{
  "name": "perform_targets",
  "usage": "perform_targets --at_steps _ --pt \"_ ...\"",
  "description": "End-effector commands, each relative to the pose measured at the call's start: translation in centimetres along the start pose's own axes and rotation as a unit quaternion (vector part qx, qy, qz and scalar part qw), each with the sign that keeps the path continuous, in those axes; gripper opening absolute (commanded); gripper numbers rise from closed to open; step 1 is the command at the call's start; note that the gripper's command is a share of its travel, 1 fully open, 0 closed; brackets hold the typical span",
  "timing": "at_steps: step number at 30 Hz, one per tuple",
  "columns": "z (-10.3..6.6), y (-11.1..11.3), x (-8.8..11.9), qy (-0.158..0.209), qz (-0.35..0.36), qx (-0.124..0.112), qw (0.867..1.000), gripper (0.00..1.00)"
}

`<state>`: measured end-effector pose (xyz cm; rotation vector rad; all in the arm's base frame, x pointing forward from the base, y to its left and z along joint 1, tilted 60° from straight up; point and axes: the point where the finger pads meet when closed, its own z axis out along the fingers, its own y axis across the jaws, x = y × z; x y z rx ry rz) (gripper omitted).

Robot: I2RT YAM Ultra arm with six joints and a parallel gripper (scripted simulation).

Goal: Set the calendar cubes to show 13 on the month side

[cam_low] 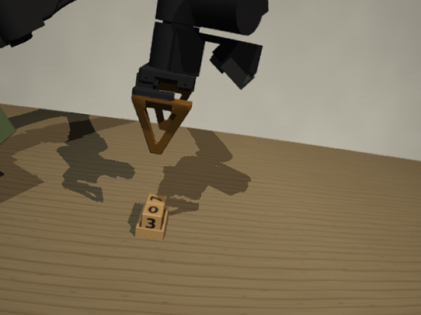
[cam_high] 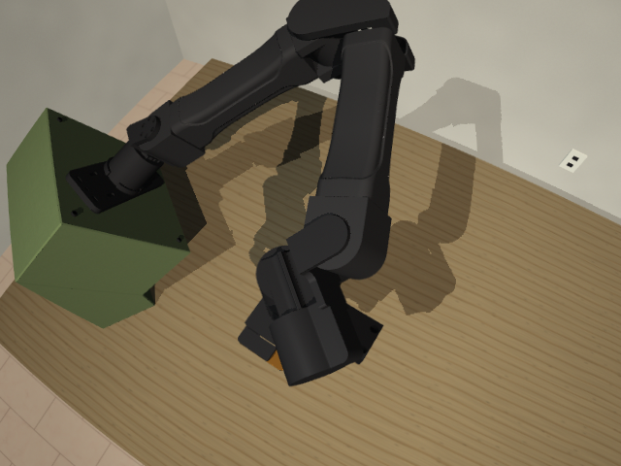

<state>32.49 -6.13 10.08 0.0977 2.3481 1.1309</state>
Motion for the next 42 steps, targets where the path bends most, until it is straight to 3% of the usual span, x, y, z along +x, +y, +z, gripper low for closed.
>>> perform_targets --at_steps 1,42 --pt "-0.64 -0.23 -0.26 -0.011 0.003 0.002 1.0 1.0" --pt "-0.57 -0.24 -0.26 -0.011 -0.006 0.002 1.0 1.0"
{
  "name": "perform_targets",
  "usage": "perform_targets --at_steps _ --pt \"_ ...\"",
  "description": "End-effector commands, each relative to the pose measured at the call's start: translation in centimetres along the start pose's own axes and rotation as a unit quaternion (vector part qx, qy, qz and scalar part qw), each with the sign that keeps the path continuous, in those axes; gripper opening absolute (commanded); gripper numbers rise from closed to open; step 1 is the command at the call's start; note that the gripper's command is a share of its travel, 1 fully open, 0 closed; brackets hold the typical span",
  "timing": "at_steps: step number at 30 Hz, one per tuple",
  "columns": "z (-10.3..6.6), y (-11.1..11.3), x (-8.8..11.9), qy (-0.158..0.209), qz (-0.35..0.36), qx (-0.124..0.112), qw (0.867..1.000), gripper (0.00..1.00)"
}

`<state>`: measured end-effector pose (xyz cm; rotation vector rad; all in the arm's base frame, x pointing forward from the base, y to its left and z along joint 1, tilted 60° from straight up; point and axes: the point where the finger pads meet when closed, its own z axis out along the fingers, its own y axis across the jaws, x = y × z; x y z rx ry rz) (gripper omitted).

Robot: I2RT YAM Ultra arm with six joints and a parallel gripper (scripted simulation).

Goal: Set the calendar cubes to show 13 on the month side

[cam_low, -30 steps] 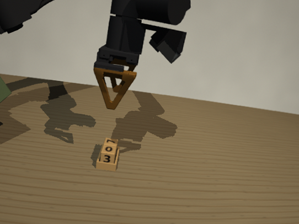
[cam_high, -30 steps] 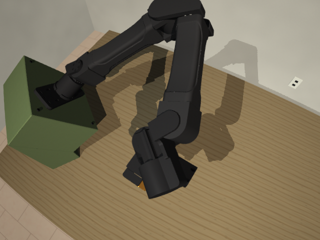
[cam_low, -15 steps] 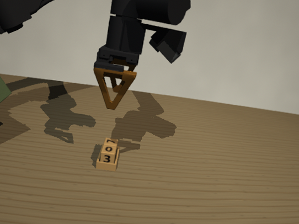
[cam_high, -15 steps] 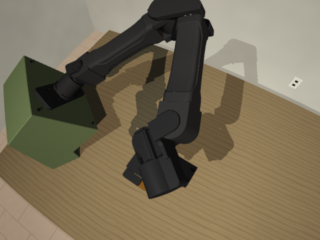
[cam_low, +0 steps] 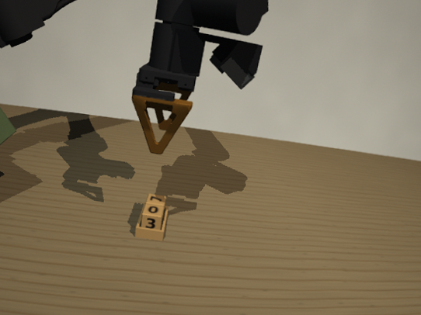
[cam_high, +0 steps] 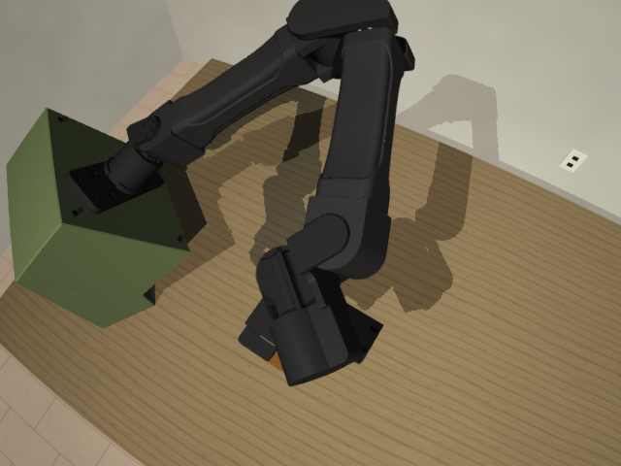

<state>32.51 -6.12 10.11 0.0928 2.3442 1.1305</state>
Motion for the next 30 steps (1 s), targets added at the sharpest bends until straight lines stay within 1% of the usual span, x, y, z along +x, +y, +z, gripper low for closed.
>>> perform_targets --at_steps 1,3,5,7,10,11,12,14,16,17,19,20,21,23,25,27,28,29,30 --pt "-0.5 -0.3 -0.2 -0.01 -0.015 0.004 1.0 1.0" --pt "-0.2 -0.3 -0.3 -0.01 -0.055 0.004 0.998 1.0" --pt "0.3 -0.4 -0.3 -0.009 -0.119 0.005 0.993 1.0" --pt "0.5 -0.4 -0.3 -0.009 -0.156 0.006 0.988 1.0" --pt "0.6 -0.4 -0.3 -0.009 -0.159 0.006 0.987 1.0" --pt "0.9 -0.5 -0.3 -0.008 -0.204 0.007 0.979 1.0" --pt "1.1 -0.5 -0.3 -0.008 -0.228 0.007 0.974 1.0" --pt "1.2 -0.5 -0.3 -0.008 -0.251 0.007 0.968 1.0" --pt "1.6 -0.5 -0.3 -0.007 -0.295 0.008 0.955 1.0" --pt "1.6 -0.5 -0.3 -0.007 -0.302 0.008 0.953 1.0" --pt "1.9 -0.5 -0.3 -0.007 -0.344 0.008 0.939 1.0" --pt "2.0 -0.5 -0.3 -0.006 -0.352 0.008 0.936 1.0" --pt "2.2 -0.5 -0.4 -0.006 -0.377 0.008 0.926 1.0" --pt "2.4 -0.5 -0.4 -0.006 -0.403 0.009 0.915 1.0" --pt "2.7 -0.5 -0.4 -0.006 -0.441 0.009 0.897 1.0" --pt "2.7 -0.5 -0.4 -0.006 -0.441 0.009 0.897 1.0" --pt "2.8 -0.5 -0.4 -0.006 -0.452 0.009 0.892 1.0" --pt "3.1 -0.5 -0.4 -0.005 -0.493 0.009 0.87 1.0" --pt "3.1 -0.5 -0.4 -0.005 -0.498 0.009 0.867 1.0"
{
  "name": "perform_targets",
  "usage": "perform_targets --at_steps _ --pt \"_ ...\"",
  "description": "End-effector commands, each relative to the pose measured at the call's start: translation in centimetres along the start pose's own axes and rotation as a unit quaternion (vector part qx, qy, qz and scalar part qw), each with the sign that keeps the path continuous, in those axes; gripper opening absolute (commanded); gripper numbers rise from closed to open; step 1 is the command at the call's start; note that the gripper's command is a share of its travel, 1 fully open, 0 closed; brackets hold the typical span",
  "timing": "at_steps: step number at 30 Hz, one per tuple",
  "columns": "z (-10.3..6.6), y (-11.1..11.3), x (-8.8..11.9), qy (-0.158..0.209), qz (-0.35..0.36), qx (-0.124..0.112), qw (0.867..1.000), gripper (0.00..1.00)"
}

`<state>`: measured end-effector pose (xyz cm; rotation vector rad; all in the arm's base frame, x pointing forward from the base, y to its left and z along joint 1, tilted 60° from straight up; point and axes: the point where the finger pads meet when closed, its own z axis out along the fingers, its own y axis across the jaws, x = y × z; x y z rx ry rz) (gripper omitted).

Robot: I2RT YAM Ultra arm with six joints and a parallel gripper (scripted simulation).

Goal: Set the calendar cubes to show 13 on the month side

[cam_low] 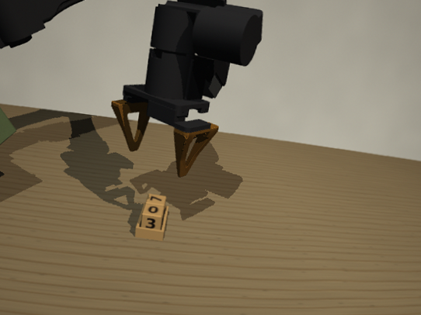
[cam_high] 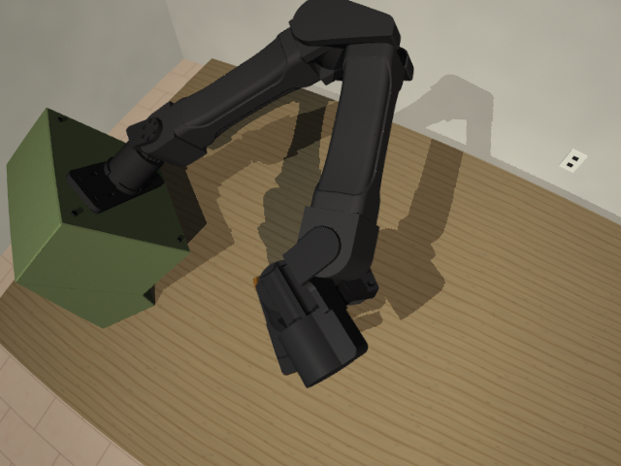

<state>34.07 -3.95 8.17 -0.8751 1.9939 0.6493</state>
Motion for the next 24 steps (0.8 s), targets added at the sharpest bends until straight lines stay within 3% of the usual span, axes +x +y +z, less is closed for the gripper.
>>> perform_targets --at_steps 1,8,12,20,21,24 --pt "0.0 -0.5 -0.1 -0.002 -0.096 0.01 0.995 1.0" --pt "0.8 -0.5 -0.2 -0.002 -0.201 0.01 0.979 1.0" --pt "1.4 -0.5 -0.3 -0.002 -0.282 0.011 0.959 1.0" --pt "1.7 -0.4 -0.3 -0.002 -0.321 0.011 0.947 1.0" --pt "1.7 -0.4 -0.3 -0.002 -0.321 0.011 0.947 0.45" --pt "1.7 -0.4 -0.3 -0.002 -0.321 0.011 0.947 0.45"
